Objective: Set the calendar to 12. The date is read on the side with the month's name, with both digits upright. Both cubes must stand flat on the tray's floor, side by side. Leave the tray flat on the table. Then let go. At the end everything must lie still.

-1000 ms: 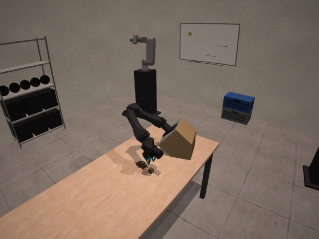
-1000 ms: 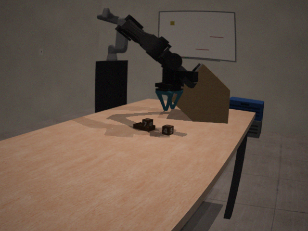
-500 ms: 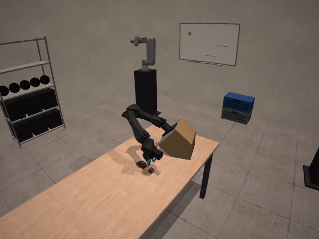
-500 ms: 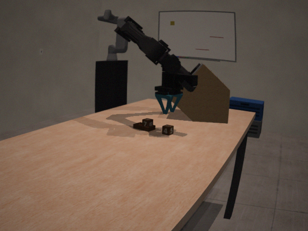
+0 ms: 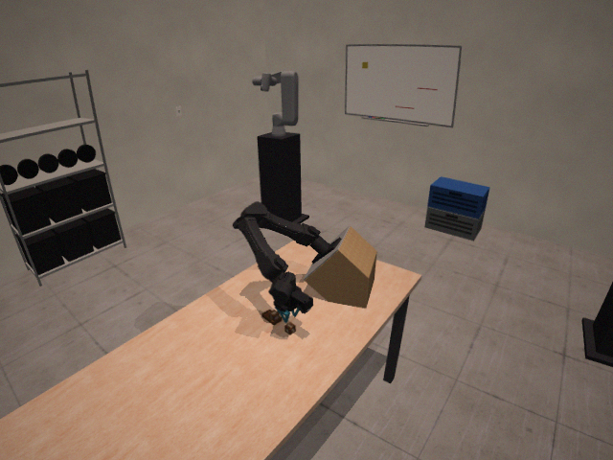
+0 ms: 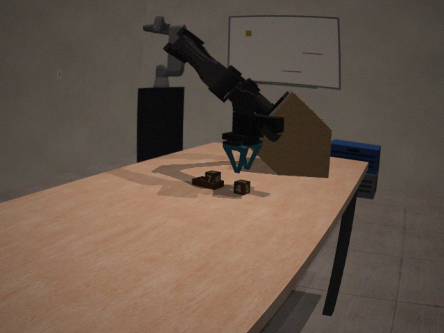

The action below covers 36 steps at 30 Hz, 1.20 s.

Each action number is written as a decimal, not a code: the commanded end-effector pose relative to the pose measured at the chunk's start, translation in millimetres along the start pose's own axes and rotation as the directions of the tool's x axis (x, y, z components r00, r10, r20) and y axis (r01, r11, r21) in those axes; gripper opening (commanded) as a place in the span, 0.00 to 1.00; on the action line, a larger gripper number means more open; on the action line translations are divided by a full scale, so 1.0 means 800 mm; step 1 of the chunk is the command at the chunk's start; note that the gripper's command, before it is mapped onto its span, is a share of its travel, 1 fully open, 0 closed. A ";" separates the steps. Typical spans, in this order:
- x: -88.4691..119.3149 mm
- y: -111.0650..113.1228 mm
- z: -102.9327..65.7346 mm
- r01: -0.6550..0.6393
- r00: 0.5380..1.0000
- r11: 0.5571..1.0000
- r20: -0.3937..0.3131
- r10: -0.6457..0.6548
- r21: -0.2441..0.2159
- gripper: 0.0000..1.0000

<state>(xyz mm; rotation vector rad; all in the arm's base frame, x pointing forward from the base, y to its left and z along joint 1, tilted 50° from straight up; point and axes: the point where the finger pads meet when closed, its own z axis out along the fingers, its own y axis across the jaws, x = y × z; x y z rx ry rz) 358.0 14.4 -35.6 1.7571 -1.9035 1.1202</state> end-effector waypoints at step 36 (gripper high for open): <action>-0.013 0.004 0.021 0.032 0.999 0.999 0.016 -0.032 0.019 0.47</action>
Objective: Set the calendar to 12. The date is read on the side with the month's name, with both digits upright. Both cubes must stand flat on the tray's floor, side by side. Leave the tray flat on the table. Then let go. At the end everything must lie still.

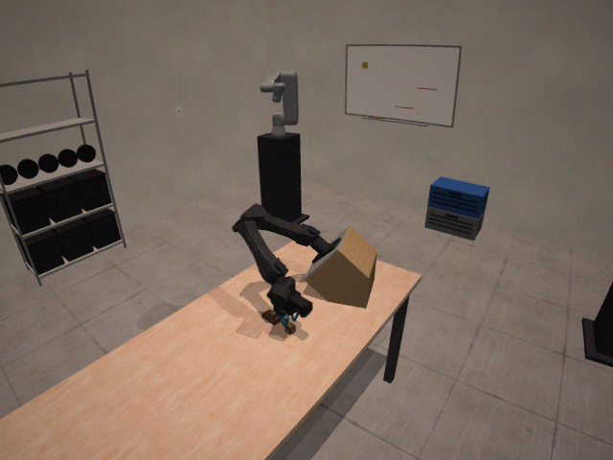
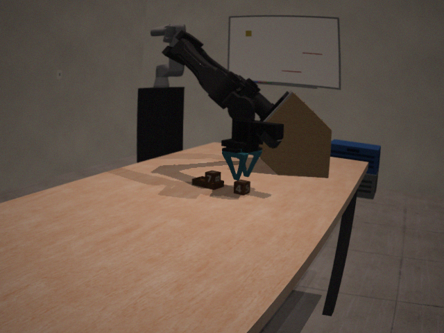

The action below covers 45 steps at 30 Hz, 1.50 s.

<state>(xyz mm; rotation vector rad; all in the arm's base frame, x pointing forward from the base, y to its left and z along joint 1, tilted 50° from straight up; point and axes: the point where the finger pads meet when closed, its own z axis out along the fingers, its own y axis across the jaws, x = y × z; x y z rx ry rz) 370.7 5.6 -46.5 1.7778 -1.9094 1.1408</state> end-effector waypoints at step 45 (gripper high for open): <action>-0.007 0.011 -0.005 0.016 1.000 1.000 0.010 -0.016 0.006 0.47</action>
